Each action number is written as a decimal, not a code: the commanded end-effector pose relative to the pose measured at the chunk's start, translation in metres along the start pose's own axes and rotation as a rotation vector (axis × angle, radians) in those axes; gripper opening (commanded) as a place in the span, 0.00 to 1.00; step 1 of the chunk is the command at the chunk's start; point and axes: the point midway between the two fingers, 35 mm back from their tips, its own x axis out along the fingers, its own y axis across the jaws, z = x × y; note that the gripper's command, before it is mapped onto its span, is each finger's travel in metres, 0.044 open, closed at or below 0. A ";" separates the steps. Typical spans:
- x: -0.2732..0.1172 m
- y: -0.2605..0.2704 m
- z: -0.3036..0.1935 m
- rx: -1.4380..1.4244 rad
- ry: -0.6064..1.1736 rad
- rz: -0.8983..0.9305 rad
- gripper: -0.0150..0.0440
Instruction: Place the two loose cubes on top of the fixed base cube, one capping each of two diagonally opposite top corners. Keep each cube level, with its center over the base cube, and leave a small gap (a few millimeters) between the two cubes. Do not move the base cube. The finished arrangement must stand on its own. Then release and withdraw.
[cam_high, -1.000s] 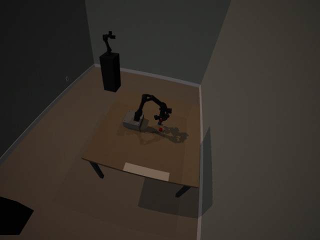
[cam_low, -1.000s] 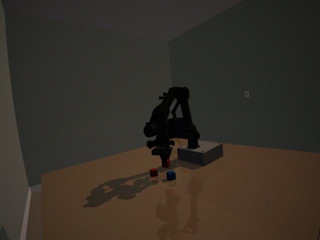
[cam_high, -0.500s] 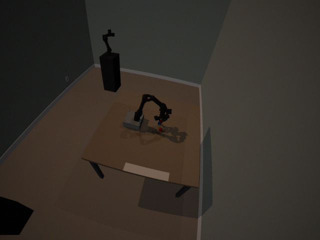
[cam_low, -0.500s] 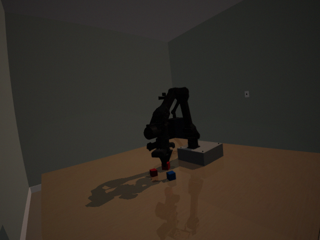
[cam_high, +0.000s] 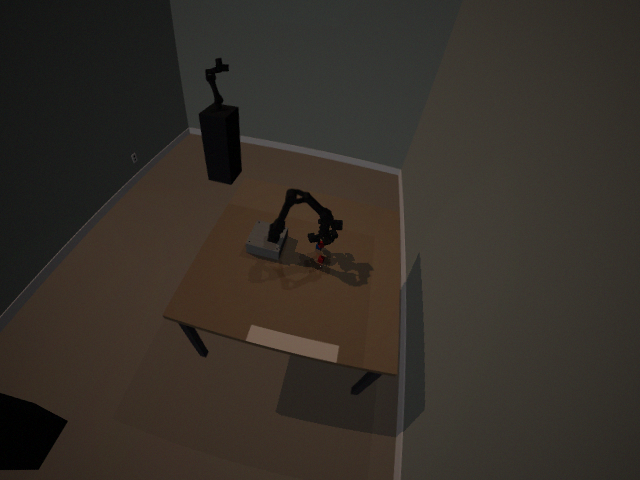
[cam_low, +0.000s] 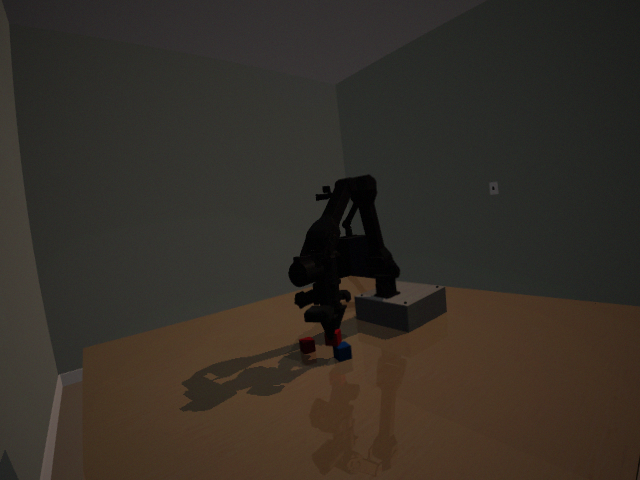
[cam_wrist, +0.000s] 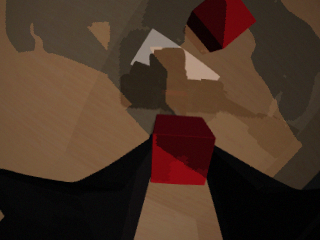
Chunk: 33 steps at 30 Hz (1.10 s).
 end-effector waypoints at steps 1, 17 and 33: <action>0.002 0.000 0.000 -0.002 -0.003 -0.001 0.43; 0.002 0.000 0.000 -0.002 -0.003 -0.001 0.60; -0.021 0.000 0.000 0.000 0.000 -0.001 0.60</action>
